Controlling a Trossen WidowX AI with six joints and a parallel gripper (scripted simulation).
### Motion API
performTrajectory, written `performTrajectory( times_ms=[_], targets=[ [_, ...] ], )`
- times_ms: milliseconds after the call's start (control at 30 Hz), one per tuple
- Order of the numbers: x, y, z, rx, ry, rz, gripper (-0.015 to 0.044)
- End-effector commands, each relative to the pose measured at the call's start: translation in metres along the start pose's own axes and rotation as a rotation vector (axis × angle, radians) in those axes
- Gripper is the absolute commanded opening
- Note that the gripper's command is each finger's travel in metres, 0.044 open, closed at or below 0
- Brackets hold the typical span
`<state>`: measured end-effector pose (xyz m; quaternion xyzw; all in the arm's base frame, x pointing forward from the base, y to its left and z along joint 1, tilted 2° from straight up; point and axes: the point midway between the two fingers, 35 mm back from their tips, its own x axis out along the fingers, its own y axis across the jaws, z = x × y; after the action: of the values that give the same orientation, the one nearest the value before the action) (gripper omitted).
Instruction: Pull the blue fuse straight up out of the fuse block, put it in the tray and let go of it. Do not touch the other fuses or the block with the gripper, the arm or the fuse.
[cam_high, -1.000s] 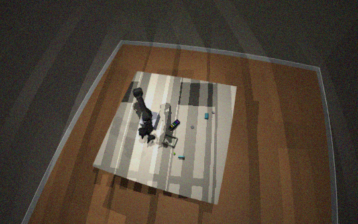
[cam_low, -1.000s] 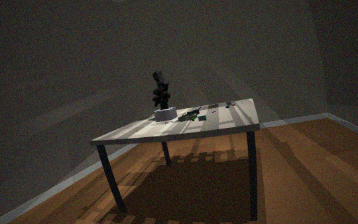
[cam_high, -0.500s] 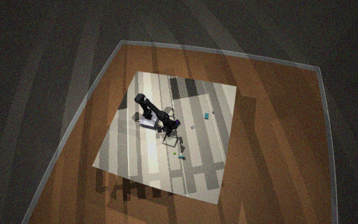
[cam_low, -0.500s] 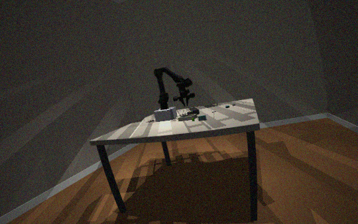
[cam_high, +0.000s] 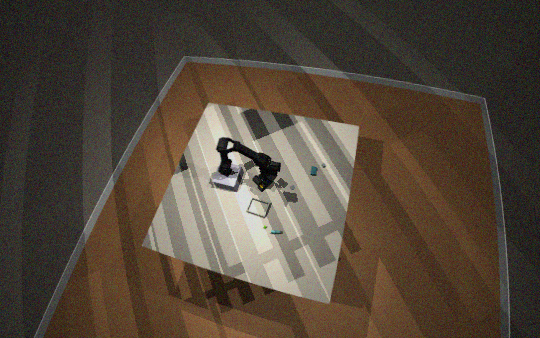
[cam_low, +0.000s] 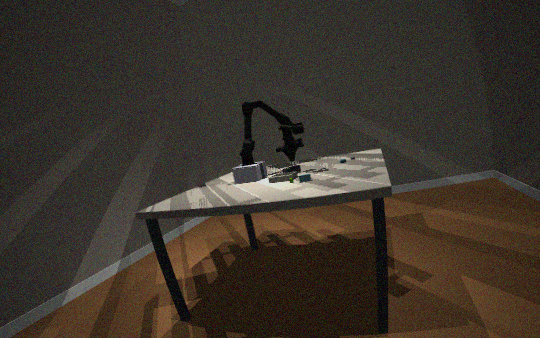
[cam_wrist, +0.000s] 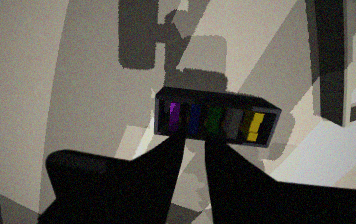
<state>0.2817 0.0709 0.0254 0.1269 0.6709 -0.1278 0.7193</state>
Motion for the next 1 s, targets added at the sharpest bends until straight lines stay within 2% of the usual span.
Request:
performTrajectory(
  times_ms=[0, 967],
  targets=[
    [0.000, 0.004, 0.000, -0.012, 0.006, 0.008, 0.0072],
    [0.029, 0.000, -0.003, -0.012, 0.006, 0.008, 0.0072]
  ],
)
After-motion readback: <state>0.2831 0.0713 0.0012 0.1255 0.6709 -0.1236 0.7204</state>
